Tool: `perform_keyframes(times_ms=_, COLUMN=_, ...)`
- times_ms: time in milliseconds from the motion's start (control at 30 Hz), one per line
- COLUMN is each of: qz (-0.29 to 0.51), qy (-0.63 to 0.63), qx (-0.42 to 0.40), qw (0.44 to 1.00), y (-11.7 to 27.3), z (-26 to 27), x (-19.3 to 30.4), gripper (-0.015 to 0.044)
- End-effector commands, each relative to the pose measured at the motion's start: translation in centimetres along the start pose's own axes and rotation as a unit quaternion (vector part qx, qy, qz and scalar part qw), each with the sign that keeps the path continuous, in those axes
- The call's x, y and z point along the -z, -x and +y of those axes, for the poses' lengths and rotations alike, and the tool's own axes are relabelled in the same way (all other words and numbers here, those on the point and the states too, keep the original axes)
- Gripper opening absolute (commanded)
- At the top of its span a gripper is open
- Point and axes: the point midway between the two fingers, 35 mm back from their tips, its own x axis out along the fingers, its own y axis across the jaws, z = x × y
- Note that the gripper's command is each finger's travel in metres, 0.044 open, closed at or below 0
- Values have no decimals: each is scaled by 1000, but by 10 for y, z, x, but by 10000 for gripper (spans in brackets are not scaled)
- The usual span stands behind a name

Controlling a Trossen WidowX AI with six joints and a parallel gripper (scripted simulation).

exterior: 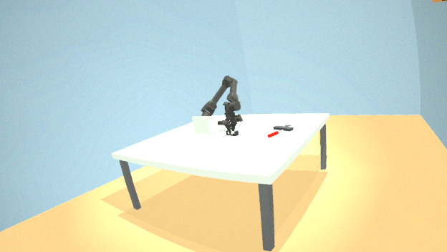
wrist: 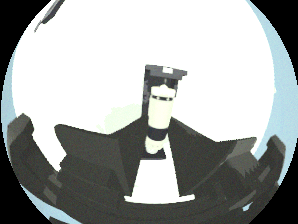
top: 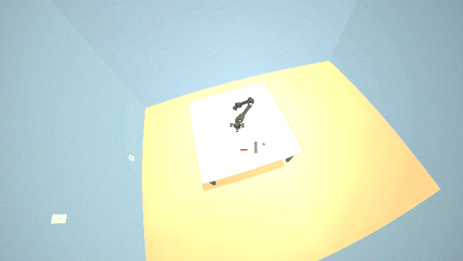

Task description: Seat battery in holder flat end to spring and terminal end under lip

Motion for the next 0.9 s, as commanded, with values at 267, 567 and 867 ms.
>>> perform_keyframes(times_ms=267, qz=30, qy=0, qx=0, qw=1000, y=-1, z=2, x=1, gripper=69)
perform_keyframes(times_ms=567, qz=32, qy=0, qx=1, qw=999, y=-2, z=2, x=-5, gripper=69)
perform_keyframes(times_ms=867, qz=34, qy=0, qx=1, qw=999, y=-2, z=2, x=-12, gripper=69)
